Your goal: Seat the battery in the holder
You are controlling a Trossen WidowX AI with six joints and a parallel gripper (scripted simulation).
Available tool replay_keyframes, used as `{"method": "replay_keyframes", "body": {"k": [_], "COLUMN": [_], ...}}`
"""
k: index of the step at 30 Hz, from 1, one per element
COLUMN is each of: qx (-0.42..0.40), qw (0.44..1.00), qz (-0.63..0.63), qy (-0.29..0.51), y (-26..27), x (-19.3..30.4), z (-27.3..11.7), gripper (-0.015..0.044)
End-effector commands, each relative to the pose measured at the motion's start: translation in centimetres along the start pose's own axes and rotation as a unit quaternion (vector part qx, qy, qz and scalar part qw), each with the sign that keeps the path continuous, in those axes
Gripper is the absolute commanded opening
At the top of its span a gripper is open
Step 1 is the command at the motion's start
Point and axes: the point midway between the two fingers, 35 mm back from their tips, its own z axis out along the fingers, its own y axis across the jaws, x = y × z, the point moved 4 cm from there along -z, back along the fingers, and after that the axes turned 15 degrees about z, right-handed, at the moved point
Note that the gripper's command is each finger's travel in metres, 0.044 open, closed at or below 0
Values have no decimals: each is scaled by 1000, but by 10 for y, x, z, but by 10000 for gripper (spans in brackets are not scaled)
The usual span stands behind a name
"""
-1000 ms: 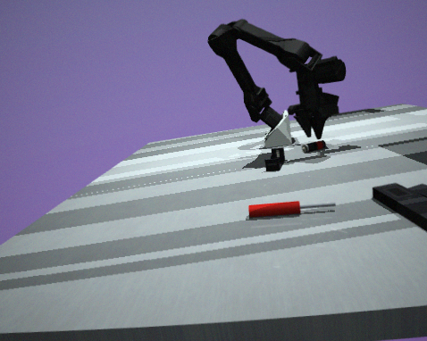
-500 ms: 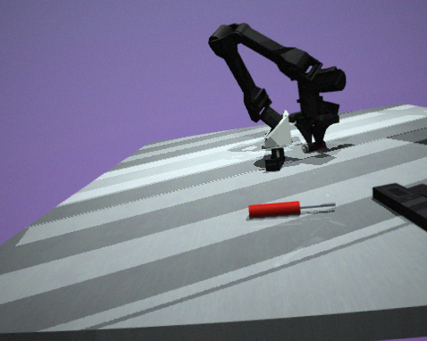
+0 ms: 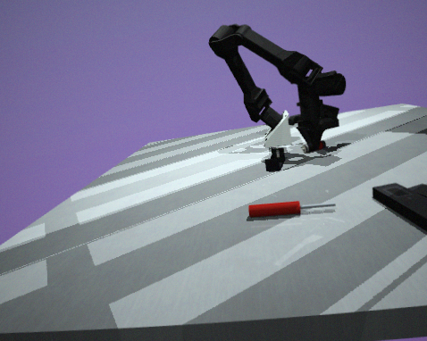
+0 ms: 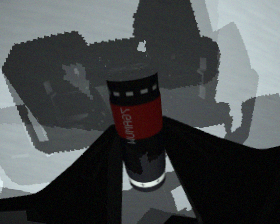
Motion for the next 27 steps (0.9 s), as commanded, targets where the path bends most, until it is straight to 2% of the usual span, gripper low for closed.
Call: {"method": "replay_keyframes", "body": {"k": [1, 5, 11, 15, 21, 27], "qx": [0, 0, 0, 0, 1, 1], "qw": [1000, 1000, 1000, 1000, 986, 939], "qz": [-3, -3, -4, 1, 164, 343], "qy": [3, 3, 1, 1, -3, -7], "y": [0, 0, 0, 0, -19, -37], "x": [0, 0, -1, 0, 16, 38], "z": [1, 0, -47, -49, -55, -61], "gripper": [89, 86, 86, 86, 86, 86]}}
